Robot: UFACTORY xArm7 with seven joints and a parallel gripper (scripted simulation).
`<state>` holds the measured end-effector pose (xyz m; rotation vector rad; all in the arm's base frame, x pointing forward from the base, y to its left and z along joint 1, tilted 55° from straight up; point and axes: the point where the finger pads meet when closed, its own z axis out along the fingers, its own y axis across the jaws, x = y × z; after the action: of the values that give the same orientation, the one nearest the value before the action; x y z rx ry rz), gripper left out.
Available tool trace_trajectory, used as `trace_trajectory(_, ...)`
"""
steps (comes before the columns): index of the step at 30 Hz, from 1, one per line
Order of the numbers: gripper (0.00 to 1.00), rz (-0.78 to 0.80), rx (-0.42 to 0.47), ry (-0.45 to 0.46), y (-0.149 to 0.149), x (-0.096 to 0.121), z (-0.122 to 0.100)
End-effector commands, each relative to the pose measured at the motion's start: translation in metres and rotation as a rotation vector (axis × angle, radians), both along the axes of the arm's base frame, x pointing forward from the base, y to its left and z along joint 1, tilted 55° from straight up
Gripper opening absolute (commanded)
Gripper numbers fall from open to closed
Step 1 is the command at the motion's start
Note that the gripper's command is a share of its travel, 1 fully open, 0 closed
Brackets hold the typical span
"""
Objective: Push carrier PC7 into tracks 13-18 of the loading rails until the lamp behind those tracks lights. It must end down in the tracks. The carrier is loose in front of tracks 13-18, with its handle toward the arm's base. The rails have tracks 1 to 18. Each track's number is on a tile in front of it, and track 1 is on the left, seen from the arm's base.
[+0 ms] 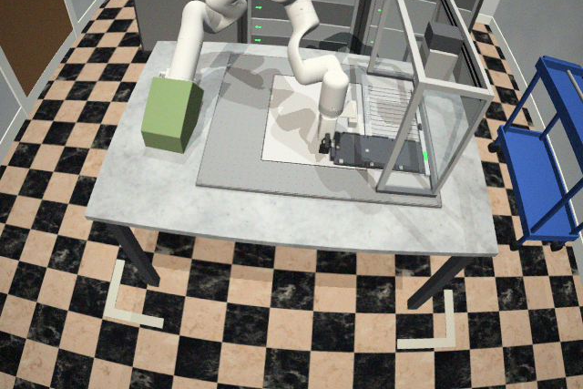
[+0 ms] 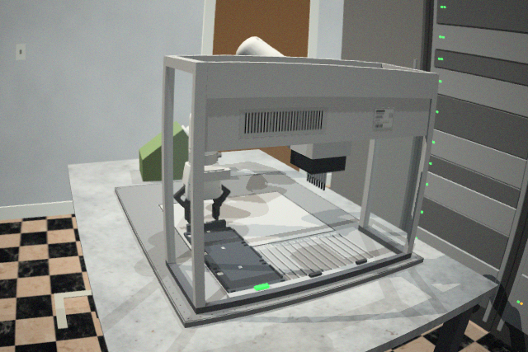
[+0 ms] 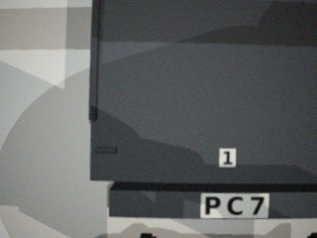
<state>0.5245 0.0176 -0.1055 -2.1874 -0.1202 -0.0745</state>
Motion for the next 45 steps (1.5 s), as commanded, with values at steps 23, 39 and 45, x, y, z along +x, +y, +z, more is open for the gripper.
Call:
trace_trajectory(23,0.82,-0.003,-0.003,-0.002,-0.033,0.001,0.022)
trace_trajectory(39,0.82,-0.003,-0.003,-0.002,-0.052,0.0,0.036)
trace_trajectory(45,0.82,-0.003,-0.003,-0.002,-0.06,0.0,0.041)
